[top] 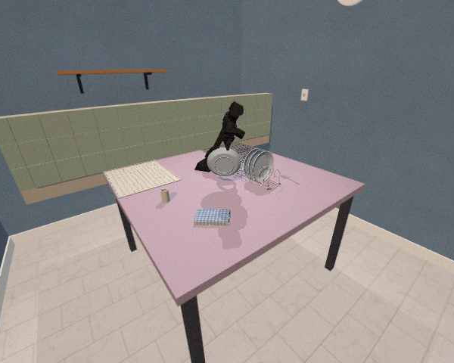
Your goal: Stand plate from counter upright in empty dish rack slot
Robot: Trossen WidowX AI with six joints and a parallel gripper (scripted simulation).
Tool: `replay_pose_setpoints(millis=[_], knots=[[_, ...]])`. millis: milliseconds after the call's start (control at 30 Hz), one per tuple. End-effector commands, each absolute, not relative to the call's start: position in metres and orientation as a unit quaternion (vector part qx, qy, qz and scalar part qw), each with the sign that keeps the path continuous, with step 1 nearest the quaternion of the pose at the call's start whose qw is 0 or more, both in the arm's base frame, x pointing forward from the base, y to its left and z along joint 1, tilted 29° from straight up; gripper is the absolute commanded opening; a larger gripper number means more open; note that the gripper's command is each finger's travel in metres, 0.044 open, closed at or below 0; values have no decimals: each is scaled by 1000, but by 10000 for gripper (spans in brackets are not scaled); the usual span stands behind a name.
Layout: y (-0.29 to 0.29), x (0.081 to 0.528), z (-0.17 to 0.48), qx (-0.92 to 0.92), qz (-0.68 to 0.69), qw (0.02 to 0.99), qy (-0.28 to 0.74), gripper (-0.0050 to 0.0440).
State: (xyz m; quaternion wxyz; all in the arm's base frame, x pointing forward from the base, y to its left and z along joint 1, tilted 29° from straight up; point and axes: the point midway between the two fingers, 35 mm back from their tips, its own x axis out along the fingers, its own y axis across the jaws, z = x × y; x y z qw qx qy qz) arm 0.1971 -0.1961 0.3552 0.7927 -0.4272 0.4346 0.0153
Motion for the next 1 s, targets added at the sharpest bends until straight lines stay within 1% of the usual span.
replay_pose_setpoints(millis=[0,967], knots=[[-194,202,370,-439,-7,789,429,0],[-157,240,423,-439,-73,817,367,0]])
